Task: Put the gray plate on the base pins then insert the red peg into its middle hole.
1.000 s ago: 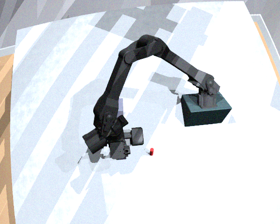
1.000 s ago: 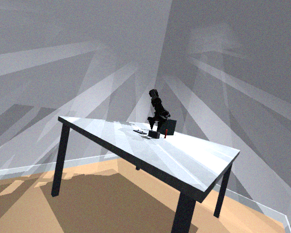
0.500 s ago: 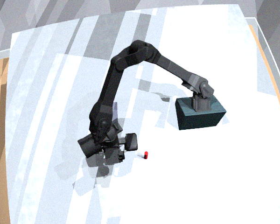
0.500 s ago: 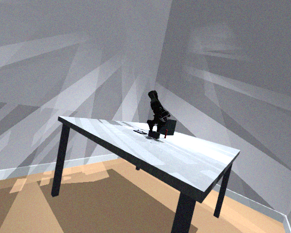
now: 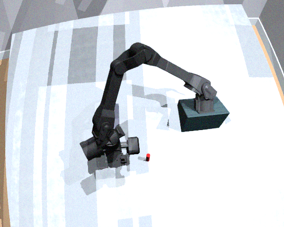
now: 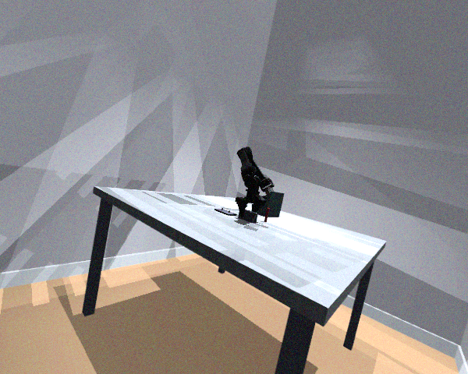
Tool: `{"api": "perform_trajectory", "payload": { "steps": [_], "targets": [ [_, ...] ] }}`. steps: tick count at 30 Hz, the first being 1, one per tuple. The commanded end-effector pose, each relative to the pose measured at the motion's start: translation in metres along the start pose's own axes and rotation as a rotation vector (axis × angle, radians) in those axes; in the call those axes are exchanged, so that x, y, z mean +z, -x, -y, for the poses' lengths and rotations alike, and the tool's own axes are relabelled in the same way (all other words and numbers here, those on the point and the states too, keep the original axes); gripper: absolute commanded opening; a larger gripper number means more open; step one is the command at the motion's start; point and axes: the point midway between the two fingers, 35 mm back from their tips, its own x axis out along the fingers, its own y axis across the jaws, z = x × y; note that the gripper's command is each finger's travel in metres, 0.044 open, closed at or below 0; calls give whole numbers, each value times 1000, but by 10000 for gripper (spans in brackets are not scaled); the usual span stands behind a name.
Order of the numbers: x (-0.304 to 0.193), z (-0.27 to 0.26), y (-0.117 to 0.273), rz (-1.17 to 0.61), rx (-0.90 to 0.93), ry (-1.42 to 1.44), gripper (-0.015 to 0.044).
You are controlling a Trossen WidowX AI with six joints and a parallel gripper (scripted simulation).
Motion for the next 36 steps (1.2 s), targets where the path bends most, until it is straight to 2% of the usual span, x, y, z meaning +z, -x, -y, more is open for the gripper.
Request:
{"api": "perform_trajectory", "payload": {
  "steps": [1,4,15,20,25,36],
  "targets": [
    [-1,-3,-8,-7,6,8,440],
    [-1,-3,-10,-7,6,8,440],
    [-1,-3,-10,-7,6,8,151],
    [-1,-3,-10,-7,6,8,118],
    [0,-1,-3,-6,6,8,0],
    [3,3,31,0,5,9,0]
  ]
}}
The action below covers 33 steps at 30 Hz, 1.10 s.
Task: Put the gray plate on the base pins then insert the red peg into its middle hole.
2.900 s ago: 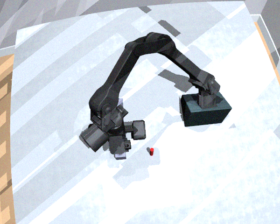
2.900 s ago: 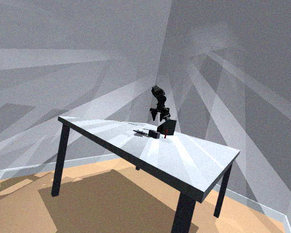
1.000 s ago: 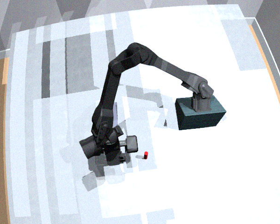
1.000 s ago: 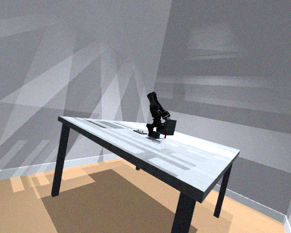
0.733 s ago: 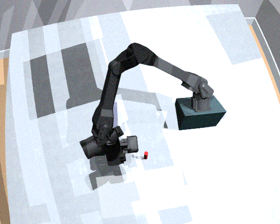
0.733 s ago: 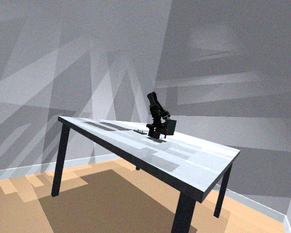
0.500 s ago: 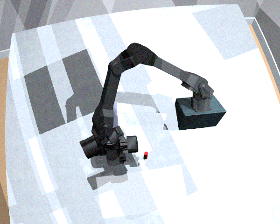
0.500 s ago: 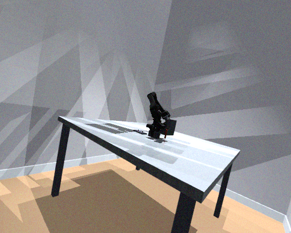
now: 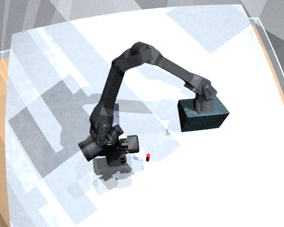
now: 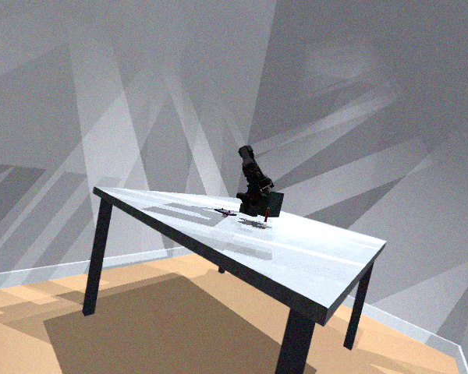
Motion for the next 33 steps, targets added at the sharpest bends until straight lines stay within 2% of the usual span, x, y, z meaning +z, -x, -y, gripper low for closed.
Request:
{"api": "perform_trajectory", "payload": {
  "steps": [1,33],
  "targets": [
    [0,1,10,6,0,-7,0],
    [-2,-5,102,6,2,-7,0]
  ]
}}
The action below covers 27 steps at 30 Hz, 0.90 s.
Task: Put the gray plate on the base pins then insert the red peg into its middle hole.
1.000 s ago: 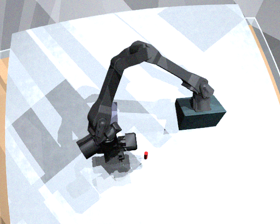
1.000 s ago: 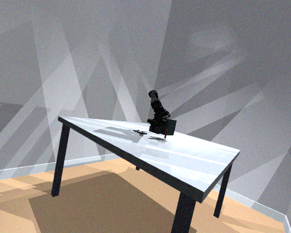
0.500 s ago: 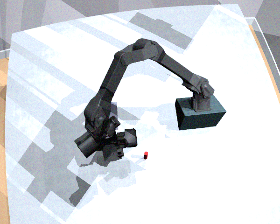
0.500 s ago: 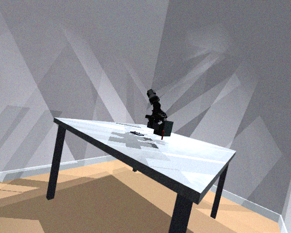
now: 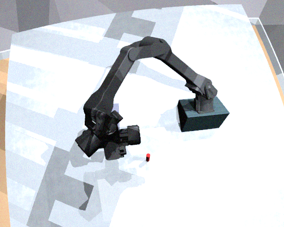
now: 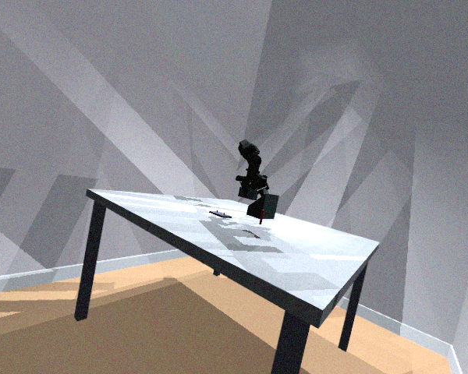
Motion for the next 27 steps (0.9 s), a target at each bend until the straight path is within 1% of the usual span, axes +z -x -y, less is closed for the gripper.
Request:
{"api": "perform_trajectory", "payload": {
  "steps": [1,27],
  "targets": [
    [-3,0,1,3,5,-8,0],
    [-75,17,-37,17,1,-29,0]
  ]
}}
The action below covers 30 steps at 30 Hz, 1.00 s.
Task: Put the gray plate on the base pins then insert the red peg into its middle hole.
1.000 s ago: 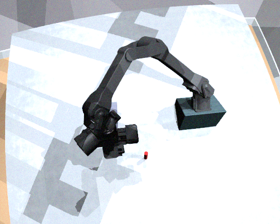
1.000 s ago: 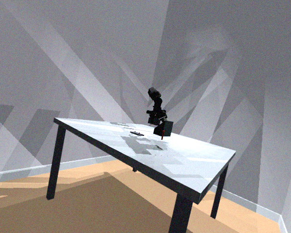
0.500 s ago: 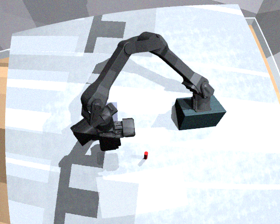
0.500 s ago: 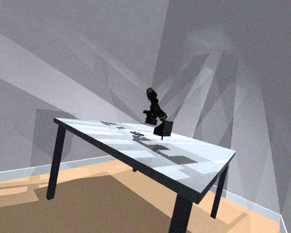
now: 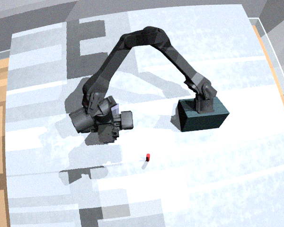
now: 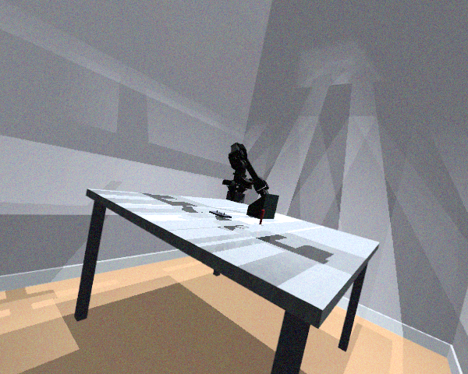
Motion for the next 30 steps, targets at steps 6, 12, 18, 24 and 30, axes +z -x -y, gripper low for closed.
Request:
{"api": "perform_trajectory", "payload": {
  "steps": [6,12,18,24,30],
  "targets": [
    [-25,2,-12,-6,-2,-5,0],
    [-42,2,-21,-10,-2,-11,0],
    [-60,1,-29,-16,-2,-17,0],
    [-78,-1,-38,-24,0,-24,0],
    [-91,-4,-44,-32,1,-29,0]
  ]
}}
